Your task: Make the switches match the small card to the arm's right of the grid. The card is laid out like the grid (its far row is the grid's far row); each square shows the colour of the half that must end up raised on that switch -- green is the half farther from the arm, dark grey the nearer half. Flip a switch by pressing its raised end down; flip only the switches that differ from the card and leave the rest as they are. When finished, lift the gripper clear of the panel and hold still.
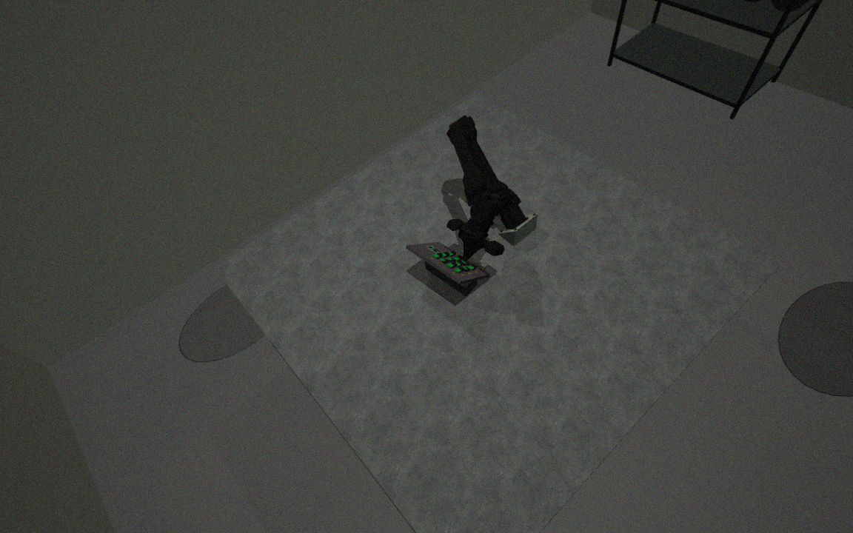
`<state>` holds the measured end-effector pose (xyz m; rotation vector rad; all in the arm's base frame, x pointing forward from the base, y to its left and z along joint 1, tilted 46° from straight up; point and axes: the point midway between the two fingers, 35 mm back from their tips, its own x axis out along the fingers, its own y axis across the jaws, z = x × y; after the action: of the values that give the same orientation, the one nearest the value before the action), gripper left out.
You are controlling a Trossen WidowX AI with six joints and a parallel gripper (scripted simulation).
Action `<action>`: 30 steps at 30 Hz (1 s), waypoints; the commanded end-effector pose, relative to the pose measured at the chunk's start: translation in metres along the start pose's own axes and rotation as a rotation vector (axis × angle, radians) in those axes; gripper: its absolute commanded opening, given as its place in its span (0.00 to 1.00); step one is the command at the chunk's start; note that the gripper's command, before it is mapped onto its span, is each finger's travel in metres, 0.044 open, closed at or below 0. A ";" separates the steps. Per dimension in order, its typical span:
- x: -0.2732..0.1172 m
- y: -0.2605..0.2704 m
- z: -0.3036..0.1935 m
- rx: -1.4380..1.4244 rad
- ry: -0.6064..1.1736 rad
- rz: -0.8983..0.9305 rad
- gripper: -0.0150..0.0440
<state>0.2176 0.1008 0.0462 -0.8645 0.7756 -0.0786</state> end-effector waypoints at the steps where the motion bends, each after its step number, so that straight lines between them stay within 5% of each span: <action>1: 0.000 0.001 0.000 -0.006 0.001 0.003 0.25; 30: 0.004 0.001 0.000 -0.006 0.001 0.003 0.25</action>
<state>0.2200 0.1000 0.0447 -0.8635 0.7744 -0.0781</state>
